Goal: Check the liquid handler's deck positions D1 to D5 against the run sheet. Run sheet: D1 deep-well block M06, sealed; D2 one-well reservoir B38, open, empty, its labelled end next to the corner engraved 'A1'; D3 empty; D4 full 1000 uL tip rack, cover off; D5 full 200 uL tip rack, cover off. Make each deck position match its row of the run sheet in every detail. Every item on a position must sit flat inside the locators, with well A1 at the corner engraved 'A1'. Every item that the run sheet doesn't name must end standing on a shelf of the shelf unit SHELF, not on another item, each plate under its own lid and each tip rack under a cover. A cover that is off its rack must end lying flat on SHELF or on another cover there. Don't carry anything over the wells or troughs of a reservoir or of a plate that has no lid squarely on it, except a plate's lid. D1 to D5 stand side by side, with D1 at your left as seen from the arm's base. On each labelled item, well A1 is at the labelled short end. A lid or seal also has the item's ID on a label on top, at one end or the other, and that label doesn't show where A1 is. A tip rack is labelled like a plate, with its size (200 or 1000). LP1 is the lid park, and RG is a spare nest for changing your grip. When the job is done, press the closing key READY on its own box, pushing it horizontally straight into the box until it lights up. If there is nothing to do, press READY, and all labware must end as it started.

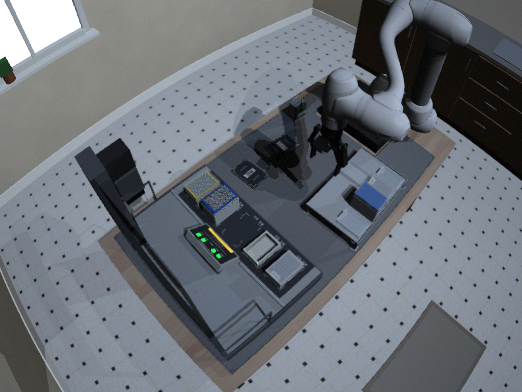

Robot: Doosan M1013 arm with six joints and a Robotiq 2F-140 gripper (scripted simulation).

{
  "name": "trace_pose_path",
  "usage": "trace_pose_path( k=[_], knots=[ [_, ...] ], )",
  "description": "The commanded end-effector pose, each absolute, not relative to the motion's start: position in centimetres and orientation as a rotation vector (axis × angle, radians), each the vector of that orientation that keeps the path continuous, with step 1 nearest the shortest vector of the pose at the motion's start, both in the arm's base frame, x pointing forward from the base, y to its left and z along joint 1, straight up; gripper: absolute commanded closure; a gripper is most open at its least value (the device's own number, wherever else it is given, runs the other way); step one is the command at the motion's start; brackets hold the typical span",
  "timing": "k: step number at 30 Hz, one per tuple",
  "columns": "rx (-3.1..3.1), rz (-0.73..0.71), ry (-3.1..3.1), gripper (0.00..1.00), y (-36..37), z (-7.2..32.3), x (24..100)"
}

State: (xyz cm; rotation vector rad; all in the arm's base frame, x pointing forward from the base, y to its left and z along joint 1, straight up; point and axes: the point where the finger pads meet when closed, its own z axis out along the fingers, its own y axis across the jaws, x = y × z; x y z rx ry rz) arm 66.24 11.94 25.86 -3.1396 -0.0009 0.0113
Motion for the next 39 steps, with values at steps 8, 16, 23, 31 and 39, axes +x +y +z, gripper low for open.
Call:
trace_pose_path(
  k=[8, 16, 23, 31, 39],
  knots=[
    [-3.142, 0.013, -0.013, 0.21, 8.6, 25.9, 70.8],
    [-3.142, 0.013, -0.013, 0.21, 6.9, 25.9, 73.3],
    [-3.142, 0.013, -0.013, 0.21, 4.9, 25.8, 76.2],
    [-3.142, 0.013, -0.013, 0.21, 3.1, 25.7, 78.6],
    [-3.142, 0.013, -0.013, 0.21, 0.9, 25.7, 81.9]
  ],
)
